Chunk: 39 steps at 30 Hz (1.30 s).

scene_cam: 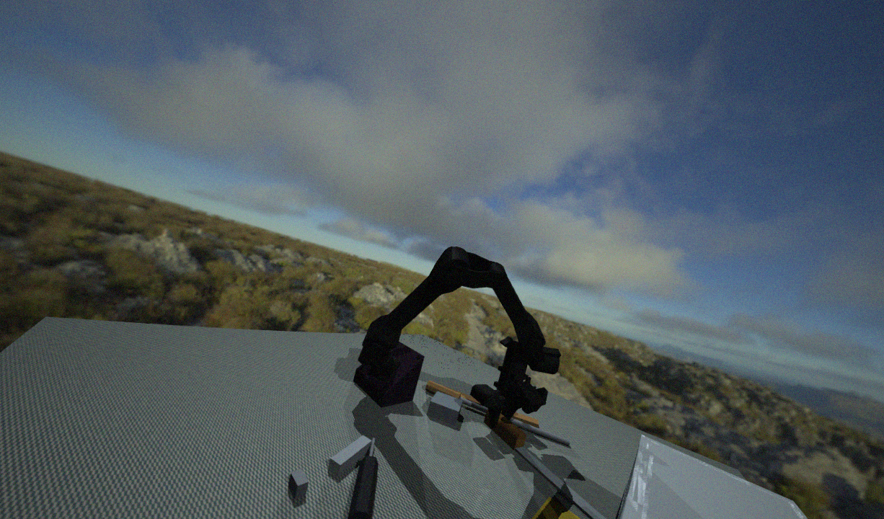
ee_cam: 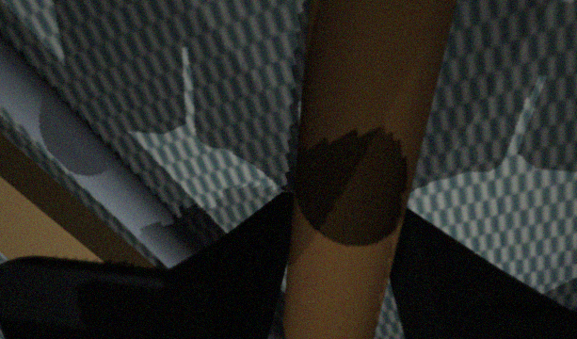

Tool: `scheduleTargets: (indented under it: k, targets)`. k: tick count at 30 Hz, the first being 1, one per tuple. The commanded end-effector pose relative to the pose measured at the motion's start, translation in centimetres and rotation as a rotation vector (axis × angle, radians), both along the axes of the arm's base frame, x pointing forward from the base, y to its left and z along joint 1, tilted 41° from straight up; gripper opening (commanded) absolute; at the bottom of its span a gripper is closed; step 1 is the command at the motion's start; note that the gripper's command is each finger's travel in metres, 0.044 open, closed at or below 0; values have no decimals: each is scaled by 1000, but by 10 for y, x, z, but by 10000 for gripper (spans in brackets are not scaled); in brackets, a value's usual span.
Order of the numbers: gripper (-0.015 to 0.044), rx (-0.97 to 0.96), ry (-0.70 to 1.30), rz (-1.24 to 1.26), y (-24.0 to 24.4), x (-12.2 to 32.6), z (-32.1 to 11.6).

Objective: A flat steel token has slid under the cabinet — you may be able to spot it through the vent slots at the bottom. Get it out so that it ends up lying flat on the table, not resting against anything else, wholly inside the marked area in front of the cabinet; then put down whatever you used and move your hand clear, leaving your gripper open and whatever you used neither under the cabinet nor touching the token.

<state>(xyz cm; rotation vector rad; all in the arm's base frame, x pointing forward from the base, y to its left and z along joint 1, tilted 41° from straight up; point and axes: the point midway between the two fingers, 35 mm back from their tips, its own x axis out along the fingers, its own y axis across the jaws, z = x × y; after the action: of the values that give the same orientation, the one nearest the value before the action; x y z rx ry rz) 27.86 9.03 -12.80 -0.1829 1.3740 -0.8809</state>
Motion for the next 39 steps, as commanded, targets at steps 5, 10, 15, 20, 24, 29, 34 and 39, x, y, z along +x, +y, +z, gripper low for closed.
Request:
scheduleTargets:
  k: [5,10,15,20,24,29,34,39]
  targets:
    - [0,2,-2,-1,2,-2,0]
    - [0,2,1,-2,6,-10,-2]
    - [0,2,5,2,5,-6,-1]
    - [0,3,14,12,2,2,1]
    - [0,2,21,19,-1,8,2]
    - [0,2,26,25,-4,17,4]
    - [0,2,28,27,-8,25,6]
    - [0,2,28,28,-11,32,8]
